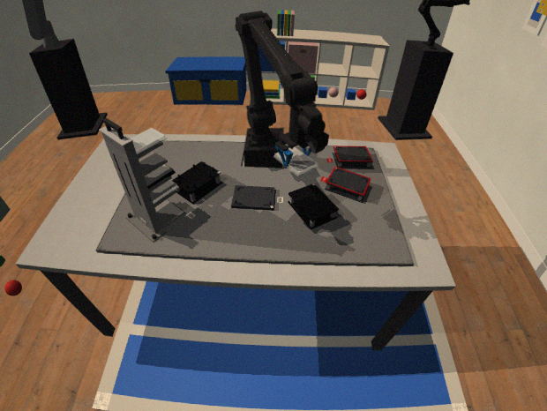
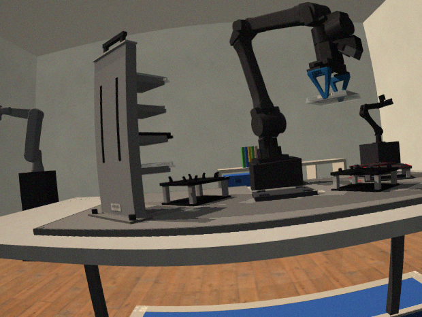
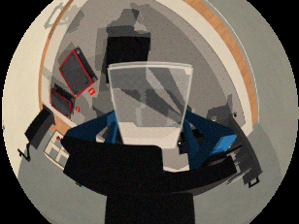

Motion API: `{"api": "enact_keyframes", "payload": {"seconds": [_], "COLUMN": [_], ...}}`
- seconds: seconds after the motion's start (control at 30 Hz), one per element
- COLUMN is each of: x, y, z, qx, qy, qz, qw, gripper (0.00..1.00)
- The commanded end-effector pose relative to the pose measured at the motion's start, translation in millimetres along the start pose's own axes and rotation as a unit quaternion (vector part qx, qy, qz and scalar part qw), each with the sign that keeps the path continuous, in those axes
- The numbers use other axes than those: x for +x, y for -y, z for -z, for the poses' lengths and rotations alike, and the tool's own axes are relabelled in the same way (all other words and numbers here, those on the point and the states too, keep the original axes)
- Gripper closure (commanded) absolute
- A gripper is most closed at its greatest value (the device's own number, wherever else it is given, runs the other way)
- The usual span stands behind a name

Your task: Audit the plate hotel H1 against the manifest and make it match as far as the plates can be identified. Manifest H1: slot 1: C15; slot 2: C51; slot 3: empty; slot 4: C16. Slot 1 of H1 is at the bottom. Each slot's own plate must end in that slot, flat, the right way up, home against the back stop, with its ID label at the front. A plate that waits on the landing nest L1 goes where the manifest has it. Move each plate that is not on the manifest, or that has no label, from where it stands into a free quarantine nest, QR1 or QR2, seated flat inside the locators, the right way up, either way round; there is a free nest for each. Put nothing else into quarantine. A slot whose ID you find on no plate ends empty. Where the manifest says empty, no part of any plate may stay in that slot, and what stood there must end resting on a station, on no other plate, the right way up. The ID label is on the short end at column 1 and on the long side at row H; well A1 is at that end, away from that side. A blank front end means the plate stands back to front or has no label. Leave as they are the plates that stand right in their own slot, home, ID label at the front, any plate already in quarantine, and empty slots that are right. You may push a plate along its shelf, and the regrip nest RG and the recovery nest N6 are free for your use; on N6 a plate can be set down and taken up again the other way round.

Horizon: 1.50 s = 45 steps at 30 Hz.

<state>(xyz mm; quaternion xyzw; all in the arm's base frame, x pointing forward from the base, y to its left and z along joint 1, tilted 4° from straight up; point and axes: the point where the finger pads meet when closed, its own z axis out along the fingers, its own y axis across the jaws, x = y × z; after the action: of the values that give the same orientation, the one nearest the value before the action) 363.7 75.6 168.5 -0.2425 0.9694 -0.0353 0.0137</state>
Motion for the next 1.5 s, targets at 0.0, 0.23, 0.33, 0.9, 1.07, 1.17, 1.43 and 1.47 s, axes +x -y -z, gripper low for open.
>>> {"api": "enact_keyframes", "payload": {"seconds": [0.0,0.23,0.33,0.9,1.07,1.17,1.43,1.47], "x": [-31.5,-40.1,-42.4,-57.1,-44.6,-40.8,-45.0,-45.8], "y": [-5.1,-24.4,-31.1,-80.2,-98.6,-109.1,-129.6,-133.1], "z": [22.4,22.4,22.3,22.8,10.3,4.1,6.7,6.8], "qx": [0.009,0.008,0.007,0.004,0.002,0.002,0.003,0.003], "qy": [0.035,0.035,0.034,0.035,0.018,0.01,0.014,0.014], "qz": [-0.001,-0.001,-0.001,0.033,0.093,0.128,0.197,0.208], "qw": [0.999,0.999,0.999,0.999,0.996,0.992,0.98,0.978], "gripper": [0.14,0.14,0.14,0.14,0.14,0.14,0.14,0.14]}}
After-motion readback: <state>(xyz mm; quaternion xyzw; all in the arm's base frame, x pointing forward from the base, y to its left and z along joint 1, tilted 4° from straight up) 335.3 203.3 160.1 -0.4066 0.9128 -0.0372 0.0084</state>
